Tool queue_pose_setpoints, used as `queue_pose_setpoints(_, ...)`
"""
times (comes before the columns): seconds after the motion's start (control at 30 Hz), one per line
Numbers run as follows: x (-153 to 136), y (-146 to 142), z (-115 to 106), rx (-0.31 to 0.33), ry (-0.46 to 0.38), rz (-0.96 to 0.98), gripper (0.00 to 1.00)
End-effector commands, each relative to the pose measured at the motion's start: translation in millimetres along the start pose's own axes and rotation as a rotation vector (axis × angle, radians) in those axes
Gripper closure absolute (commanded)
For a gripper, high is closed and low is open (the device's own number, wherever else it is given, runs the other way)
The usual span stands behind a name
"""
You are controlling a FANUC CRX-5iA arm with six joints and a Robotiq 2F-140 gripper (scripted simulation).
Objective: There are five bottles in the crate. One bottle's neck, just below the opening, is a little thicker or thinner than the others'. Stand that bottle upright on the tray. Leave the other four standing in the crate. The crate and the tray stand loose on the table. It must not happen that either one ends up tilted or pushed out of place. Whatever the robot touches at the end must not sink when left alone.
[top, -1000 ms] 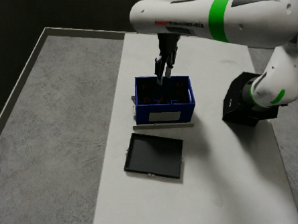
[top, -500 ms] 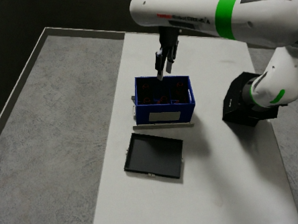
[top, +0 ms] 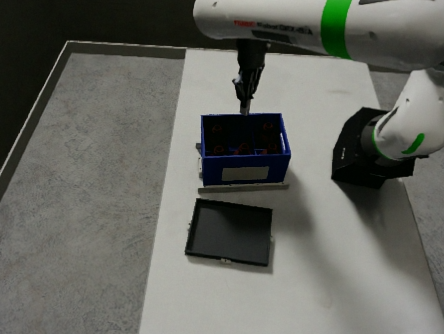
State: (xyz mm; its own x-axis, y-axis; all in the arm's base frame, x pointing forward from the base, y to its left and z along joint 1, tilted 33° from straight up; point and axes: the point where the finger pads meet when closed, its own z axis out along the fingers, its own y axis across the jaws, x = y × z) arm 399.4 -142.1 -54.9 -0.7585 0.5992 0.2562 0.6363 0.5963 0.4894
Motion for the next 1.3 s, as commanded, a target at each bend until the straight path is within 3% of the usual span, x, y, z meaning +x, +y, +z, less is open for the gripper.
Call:
queue_pose_setpoints(0.0,-0.5,-0.1,-0.7,0.0,-0.001,0.0,0.9)
queue_pose_setpoints(0.8,0.1,0.7,-0.7,0.0,-0.001,0.0,0.9)
queue_pose_setpoints(1.03,52.2,57.8,-0.8,0.001,-0.002,0.0,0.9)
queue_pose_setpoints(1.2,57.4,62.4,-0.6,0.0,-0.002,0.0,0.9)
queue_pose_setpoints(1.23,57.4,62.4,-0.6,0.0,-0.002,0.0,0.56)
queue_pose_setpoints(1.27,57.4,62.4,-0.6,0.0,-0.002,0.0,0.56)
